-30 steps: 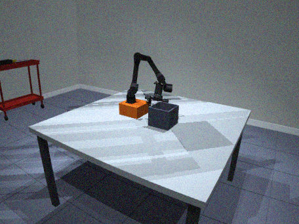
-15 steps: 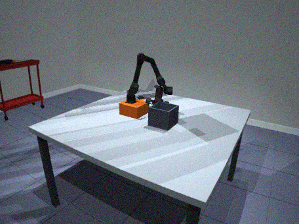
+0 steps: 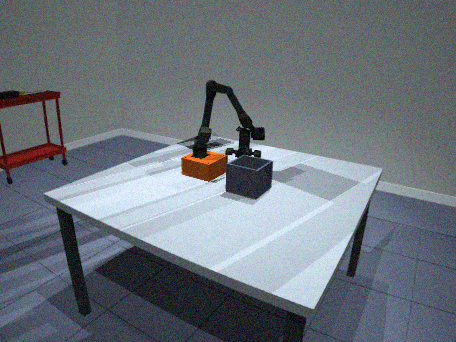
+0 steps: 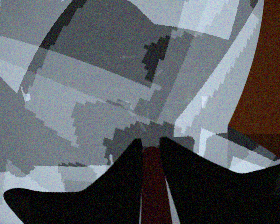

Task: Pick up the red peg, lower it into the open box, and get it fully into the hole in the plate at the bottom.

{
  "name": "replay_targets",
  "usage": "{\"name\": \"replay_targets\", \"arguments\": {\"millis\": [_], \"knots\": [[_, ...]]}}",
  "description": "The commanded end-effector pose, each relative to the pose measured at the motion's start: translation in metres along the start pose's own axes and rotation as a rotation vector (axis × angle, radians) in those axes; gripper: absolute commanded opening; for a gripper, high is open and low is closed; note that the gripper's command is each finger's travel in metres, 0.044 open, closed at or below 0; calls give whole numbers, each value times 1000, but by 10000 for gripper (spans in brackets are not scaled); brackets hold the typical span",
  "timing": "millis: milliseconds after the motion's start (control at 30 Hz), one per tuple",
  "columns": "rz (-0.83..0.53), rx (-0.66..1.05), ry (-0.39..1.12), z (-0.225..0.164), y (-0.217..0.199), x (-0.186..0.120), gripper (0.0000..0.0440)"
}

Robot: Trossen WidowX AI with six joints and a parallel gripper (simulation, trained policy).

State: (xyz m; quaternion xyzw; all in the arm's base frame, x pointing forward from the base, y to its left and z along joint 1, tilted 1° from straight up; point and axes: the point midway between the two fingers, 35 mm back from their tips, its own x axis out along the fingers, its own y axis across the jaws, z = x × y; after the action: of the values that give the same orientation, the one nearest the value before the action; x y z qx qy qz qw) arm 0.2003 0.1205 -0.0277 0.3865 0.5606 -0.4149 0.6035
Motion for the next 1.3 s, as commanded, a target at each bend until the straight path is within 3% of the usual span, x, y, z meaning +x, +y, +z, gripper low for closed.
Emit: {"name": "replay_targets", "arguments": {"millis": [0,633,1267], "knots": [[37,15,17,-1,10,-11,0],[238,44,49,16,55,-83,0],[276,62,-34,86,64,-140,0]]}}
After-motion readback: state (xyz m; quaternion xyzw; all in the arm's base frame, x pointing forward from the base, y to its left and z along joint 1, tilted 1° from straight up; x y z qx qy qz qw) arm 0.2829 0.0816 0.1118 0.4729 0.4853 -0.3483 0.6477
